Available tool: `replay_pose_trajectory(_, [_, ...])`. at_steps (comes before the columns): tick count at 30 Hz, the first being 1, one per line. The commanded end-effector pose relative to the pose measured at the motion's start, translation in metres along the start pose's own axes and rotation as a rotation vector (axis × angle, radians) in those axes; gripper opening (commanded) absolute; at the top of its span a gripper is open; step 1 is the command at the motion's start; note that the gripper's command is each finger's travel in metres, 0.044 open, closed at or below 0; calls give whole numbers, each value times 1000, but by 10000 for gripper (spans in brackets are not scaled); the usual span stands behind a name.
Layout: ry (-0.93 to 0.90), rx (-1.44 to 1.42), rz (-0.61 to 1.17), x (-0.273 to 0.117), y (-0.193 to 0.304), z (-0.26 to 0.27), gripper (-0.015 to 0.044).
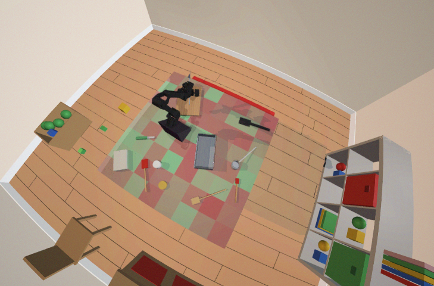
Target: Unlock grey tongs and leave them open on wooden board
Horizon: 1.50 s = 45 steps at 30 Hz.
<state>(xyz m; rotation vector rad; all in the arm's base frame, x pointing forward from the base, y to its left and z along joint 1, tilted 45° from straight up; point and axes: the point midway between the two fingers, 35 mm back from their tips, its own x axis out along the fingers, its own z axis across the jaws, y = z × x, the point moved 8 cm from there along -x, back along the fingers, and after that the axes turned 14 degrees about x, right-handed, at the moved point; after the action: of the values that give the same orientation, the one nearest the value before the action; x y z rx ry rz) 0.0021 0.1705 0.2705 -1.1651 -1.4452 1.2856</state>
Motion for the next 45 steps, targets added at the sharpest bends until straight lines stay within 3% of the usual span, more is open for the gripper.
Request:
replay_pose_trajectory(1, [7,11,19,2,-6,0,-150])
replay_pose_trajectory(23, [89,117,383,26,-44,5,-150])
replay_pose_trajectory(45, [191,42,738,35,-78,18,-150])
